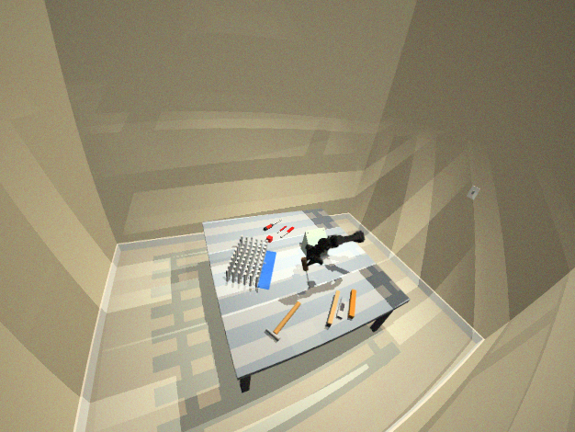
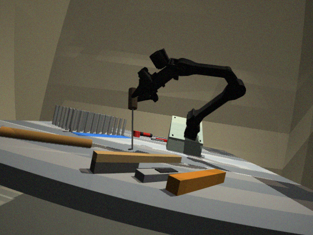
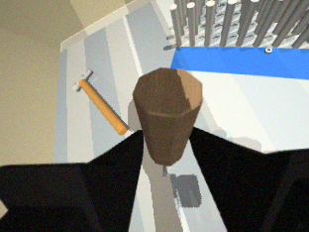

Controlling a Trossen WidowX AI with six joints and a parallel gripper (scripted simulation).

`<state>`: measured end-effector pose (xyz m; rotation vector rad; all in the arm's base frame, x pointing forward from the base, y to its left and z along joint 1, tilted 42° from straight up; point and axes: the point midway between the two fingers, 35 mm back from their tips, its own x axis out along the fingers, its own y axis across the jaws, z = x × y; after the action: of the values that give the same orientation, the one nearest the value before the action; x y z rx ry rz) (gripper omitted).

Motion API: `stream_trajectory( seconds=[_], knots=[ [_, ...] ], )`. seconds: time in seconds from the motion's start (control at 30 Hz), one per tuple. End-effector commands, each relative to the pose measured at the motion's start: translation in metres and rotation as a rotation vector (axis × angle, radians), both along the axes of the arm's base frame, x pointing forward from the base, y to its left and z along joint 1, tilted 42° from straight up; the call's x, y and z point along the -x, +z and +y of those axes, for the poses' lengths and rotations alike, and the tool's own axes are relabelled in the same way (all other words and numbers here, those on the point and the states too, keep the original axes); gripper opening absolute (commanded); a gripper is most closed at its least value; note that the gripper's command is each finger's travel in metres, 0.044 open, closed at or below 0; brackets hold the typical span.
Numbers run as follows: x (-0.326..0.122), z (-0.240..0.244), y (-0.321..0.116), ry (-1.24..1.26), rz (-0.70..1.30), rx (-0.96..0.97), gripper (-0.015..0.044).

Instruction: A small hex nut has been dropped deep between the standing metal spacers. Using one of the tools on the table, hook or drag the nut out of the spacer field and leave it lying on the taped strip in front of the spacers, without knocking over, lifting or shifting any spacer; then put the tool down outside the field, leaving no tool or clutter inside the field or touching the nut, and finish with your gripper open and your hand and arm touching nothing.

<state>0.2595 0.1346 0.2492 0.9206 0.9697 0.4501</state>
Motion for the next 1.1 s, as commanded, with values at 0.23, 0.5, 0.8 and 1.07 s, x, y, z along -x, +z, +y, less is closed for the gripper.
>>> stream_trajectory(
  seconds=[0.23, 0.5, 0.8, 1.07],
  knots=[
    [0.009, 0.012, 0.007, -0.114, 0.261, -0.240, 0.0000],
    [0.015, 0.021, 0.012, -0.189, 0.465, -0.396, 0.0000],
    [0.023, 0.029, 0.017, -0.269, 0.707, -0.555, 0.0000],
    [0.031, 0.036, 0.022, -0.337, 0.934, -0.679, 0.0000]
  ],
)
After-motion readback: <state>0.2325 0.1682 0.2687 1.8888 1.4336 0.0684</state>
